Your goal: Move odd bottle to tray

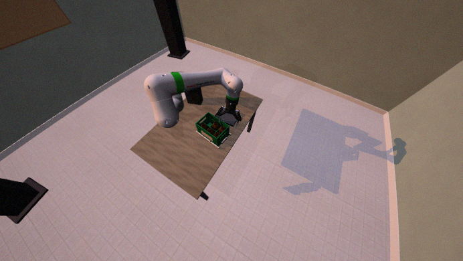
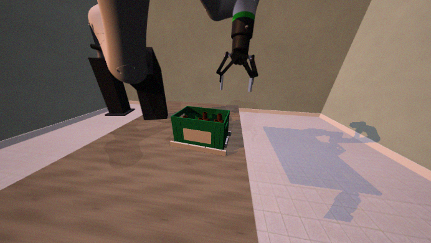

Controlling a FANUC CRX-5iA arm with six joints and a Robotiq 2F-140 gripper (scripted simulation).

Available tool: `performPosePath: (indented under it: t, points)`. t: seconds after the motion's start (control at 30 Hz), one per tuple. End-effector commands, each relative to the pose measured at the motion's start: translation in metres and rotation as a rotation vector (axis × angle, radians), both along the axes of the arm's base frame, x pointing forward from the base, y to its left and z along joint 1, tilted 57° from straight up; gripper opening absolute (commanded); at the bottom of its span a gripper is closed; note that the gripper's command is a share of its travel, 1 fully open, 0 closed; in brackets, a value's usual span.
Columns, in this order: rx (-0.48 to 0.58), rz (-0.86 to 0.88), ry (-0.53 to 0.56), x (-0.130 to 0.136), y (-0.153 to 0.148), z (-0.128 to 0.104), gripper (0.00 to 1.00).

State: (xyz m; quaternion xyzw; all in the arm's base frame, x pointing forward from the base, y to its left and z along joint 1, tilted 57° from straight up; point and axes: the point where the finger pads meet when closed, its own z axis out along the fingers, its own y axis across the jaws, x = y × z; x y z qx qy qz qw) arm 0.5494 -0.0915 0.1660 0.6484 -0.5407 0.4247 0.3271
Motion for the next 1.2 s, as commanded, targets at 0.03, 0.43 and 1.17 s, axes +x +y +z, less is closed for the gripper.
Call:
performPosePath:
  t: [0.03, 0.43, 1.17]
  points:
    - [0.009, 0.032, 0.055, -0.037, -0.015, -0.005, 1.0]
    - [0.018, 0.064, 0.107, -0.072, -0.03, -0.012, 1.0]
    - [0.03, 0.11, 0.174, -0.12, -0.05, -0.024, 1.0]
